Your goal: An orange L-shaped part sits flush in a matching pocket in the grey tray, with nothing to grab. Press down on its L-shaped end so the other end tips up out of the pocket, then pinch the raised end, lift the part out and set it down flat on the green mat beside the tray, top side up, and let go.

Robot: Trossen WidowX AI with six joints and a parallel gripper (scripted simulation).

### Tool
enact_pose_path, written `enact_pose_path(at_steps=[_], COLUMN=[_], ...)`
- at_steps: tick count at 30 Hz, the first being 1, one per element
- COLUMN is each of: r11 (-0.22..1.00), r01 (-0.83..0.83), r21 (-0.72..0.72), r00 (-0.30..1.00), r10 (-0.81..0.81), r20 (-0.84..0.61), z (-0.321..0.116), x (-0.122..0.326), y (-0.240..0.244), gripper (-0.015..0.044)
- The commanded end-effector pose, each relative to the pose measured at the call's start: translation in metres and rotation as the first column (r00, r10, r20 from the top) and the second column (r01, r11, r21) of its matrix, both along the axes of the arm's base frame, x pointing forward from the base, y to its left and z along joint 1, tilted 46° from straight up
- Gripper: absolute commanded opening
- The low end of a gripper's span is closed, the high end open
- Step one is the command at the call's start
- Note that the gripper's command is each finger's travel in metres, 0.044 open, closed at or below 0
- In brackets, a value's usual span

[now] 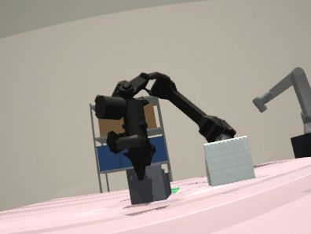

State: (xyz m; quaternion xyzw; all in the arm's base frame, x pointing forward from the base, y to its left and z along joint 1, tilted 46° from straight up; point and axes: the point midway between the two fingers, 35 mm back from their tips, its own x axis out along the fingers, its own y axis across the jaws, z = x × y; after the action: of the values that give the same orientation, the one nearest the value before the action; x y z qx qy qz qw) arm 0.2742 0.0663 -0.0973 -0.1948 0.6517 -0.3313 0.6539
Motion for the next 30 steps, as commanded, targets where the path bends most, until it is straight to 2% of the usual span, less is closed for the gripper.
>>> enact_pose_path(at_steps=[1, 30], r11=[1.000, 1.000], r01=[0.006, 0.006], r21=[-0.019, -0.019], r00=[1.000, 1.000], r10=[-0.006, -0.006], r20=[-0.014, -0.014], z=[-0.0071, -0.0121], x=[-0.0028, -0.0038], y=[-0.0128, -0.0181], gripper=[0.0180, 0.0180])
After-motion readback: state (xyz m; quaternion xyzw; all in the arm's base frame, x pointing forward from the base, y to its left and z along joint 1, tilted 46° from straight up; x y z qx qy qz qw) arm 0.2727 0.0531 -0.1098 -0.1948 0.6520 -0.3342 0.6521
